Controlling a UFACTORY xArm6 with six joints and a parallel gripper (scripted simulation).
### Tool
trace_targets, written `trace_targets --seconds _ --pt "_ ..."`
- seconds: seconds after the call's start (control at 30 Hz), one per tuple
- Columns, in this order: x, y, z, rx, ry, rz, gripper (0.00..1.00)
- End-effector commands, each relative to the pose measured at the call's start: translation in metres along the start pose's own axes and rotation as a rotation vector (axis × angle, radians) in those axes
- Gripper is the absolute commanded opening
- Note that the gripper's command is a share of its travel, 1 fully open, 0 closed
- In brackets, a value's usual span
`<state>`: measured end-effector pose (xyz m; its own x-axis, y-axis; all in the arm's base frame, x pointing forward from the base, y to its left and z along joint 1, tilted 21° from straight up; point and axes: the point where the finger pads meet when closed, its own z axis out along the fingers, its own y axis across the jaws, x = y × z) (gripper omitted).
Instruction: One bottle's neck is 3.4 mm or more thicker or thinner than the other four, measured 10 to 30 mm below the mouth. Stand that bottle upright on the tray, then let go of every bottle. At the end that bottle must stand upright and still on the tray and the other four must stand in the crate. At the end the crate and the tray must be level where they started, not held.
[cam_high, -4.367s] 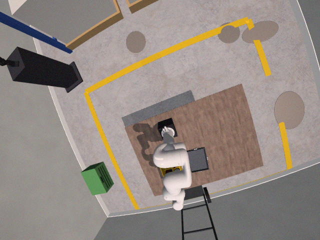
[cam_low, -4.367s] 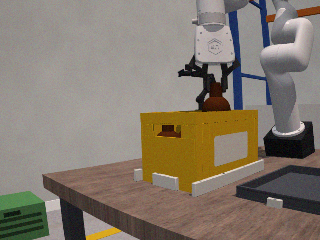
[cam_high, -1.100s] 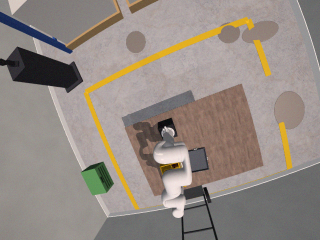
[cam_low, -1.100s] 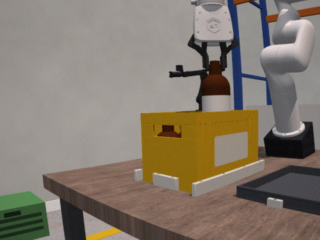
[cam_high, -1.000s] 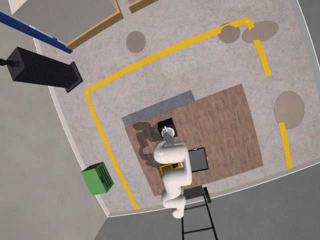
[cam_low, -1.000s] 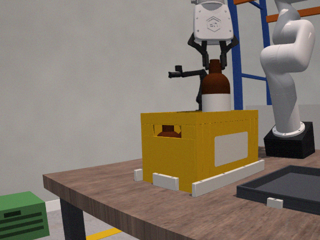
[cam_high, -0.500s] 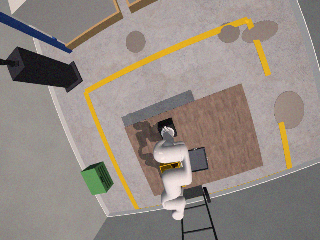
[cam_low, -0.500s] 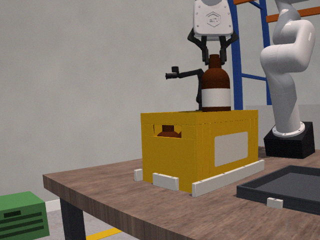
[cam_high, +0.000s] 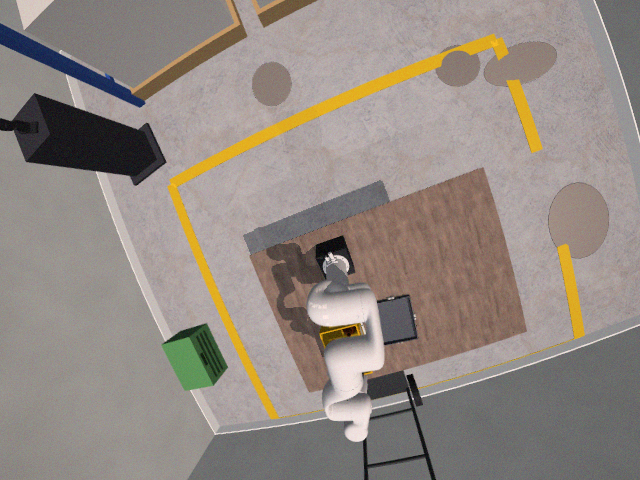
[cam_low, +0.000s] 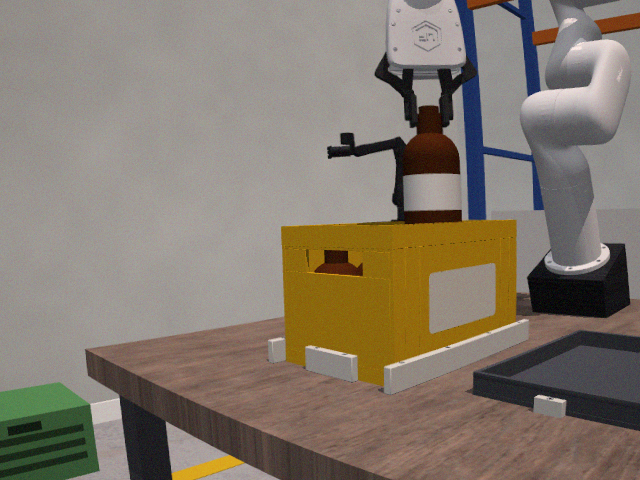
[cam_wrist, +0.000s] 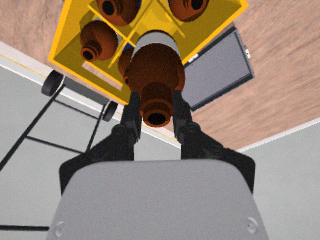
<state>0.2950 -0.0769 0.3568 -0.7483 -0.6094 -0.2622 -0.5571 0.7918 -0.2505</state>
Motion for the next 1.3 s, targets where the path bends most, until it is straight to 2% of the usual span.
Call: trace_targets --seconds 0.0,0.47,1.27 --pt "-0.001 -0.001 -0.002 0.003 -0.002 0.0 0.0" --pt "-0.001 -0.001 -0.003 0.003 -0.002 0.0 0.0" --pt "-0.001 -0.001 -0.02 0.003 -0.002 0.0 0.0"
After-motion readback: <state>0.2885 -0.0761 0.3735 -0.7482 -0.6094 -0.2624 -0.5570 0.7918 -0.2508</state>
